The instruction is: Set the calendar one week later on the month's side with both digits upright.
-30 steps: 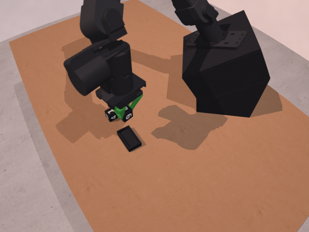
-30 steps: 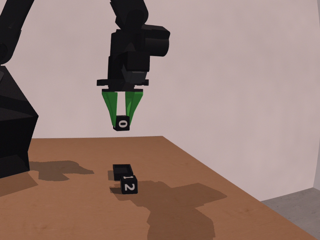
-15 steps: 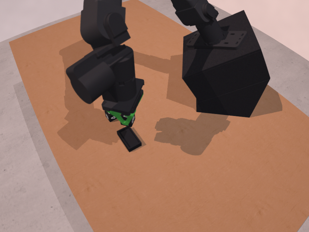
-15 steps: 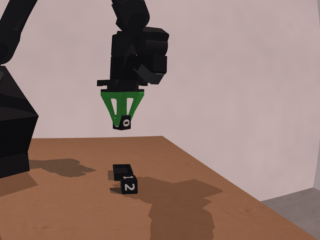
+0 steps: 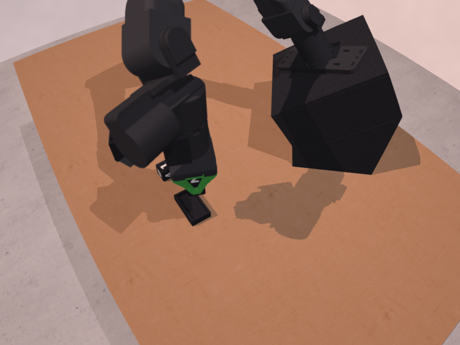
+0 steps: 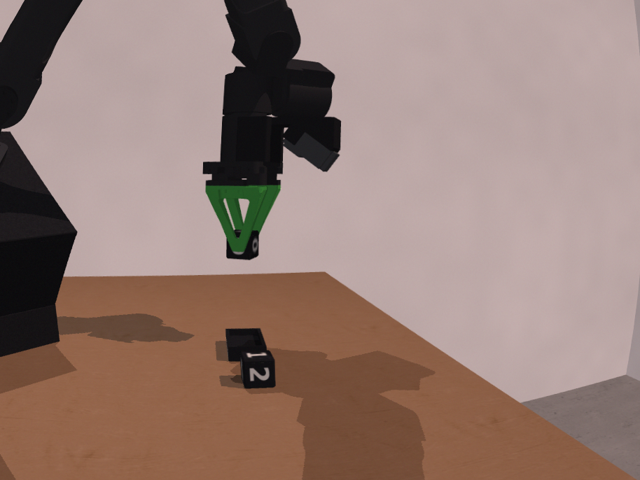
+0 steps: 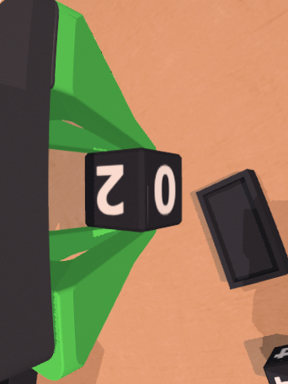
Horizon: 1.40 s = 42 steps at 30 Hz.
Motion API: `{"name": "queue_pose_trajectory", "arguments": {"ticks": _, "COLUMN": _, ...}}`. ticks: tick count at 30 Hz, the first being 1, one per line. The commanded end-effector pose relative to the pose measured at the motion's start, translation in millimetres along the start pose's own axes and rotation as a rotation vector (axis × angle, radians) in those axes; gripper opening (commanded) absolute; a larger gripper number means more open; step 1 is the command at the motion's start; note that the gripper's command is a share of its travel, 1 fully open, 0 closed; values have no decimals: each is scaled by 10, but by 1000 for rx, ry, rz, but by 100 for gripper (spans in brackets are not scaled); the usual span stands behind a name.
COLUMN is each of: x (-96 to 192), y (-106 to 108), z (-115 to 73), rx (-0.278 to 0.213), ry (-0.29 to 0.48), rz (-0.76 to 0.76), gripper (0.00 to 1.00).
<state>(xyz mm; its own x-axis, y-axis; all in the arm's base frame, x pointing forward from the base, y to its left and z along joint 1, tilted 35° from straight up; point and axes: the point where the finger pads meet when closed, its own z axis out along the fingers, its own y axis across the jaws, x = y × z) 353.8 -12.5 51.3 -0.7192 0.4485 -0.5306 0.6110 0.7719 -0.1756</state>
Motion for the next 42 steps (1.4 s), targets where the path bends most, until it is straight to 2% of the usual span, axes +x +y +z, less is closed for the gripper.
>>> {"name": "queue_pose_trajectory", "arguments": {"ticks": 1, "x": -35, "y": 112, "z": -66, "rx": -5, "ry": -21, "rz": -190, "gripper": 26}}
{"name": "queue_pose_trajectory", "arguments": {"ticks": 4, "x": -33, "y": 115, "z": -64, "rx": -5, "ry": -20, "rz": -196, "gripper": 26}}
{"name": "queue_pose_trajectory", "arguments": {"ticks": 5, "x": -45, "y": 149, "z": -97, "rx": -11, "ry": -29, "rz": -288, "gripper": 26}}
{"name": "queue_pose_trajectory", "arguments": {"ticks": 9, "x": 1, "y": 187, "z": -59, "rx": -3, "ry": -20, "rz": -395, "gripper": 26}}
{"name": "queue_pose_trajectory", "arguments": {"ticks": 18, "x": 56, "y": 316, "z": -52, "rx": -1, "ry": -24, "rz": -734, "gripper": 26}}
{"name": "queue_pose_trajectory", "arguments": {"ticks": 20, "x": 56, "y": 316, "z": -52, "rx": -1, "ry": -24, "rz": -734, "gripper": 26}}
{"name": "queue_pose_trajectory", "arguments": {"ticks": 22, "x": 80, "y": 353, "z": -49, "rx": 2, "ry": -22, "rz": -847, "gripper": 26}}
{"name": "queue_pose_trajectory", "arguments": {"ticks": 27, "x": 100, "y": 412, "z": -44, "rx": 2, "ry": -27, "rz": -978, "gripper": 26}}
{"name": "queue_pose_trajectory", "arguments": {"ticks": 34, "x": 161, "y": 498, "z": -37, "rx": 7, "ry": -24, "rz": -1242, "gripper": 26}}
{"name": "queue_pose_trajectory", "arguments": {"ticks": 37, "x": 162, "y": 500, "z": -37, "rx": 7, "ry": -24, "rz": -1247, "gripper": 26}}
{"name": "queue_pose_trajectory", "arguments": {"ticks": 38, "x": 101, "y": 529, "z": -134, "rx": 1, "ry": -55, "rz": -1310, "gripper": 26}}
{"name": "queue_pose_trajectory", "arguments": {"ticks": 40, "x": 199, "y": 554, "z": -33, "rx": 10, "ry": -23, "rz": -1408, "gripper": 26}}
{"name": "queue_pose_trajectory", "arguments": {"ticks": 42, "x": 196, "y": 609, "z": -33, "rx": 8, "ry": -38, "rz": -1474, "gripper": 26}}
